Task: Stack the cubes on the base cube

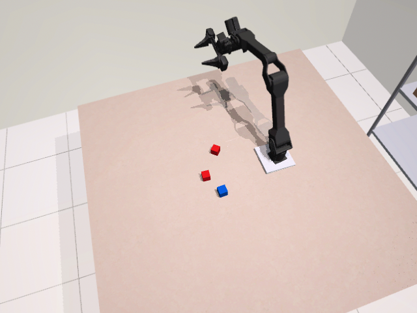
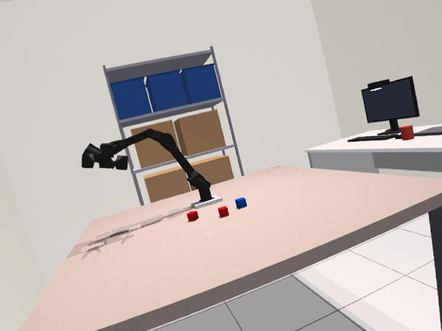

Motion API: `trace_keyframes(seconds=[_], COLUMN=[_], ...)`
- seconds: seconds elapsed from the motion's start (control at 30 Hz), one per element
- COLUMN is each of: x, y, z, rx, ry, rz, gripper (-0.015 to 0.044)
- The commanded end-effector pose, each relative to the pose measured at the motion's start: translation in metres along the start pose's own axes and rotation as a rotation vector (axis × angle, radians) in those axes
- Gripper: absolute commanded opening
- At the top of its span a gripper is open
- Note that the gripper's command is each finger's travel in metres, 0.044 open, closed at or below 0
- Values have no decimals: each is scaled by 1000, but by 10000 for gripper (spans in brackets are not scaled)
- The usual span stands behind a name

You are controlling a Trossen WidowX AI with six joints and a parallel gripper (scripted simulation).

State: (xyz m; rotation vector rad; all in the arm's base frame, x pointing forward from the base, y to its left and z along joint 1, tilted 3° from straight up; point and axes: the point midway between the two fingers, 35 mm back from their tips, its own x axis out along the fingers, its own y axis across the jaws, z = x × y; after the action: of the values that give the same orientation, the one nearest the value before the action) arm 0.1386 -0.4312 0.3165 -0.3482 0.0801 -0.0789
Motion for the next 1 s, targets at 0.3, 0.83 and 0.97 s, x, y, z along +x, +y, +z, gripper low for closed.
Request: trace_keyframes(seconds=[0.3, 0.83, 0.97], x=[89, 195, 206], y=[49, 195, 236], z=[-16, -34, -35], rx=[26, -93, -161], ry=[161, 507, 593], rz=[148, 527, 635], gripper=[265, 265, 265])
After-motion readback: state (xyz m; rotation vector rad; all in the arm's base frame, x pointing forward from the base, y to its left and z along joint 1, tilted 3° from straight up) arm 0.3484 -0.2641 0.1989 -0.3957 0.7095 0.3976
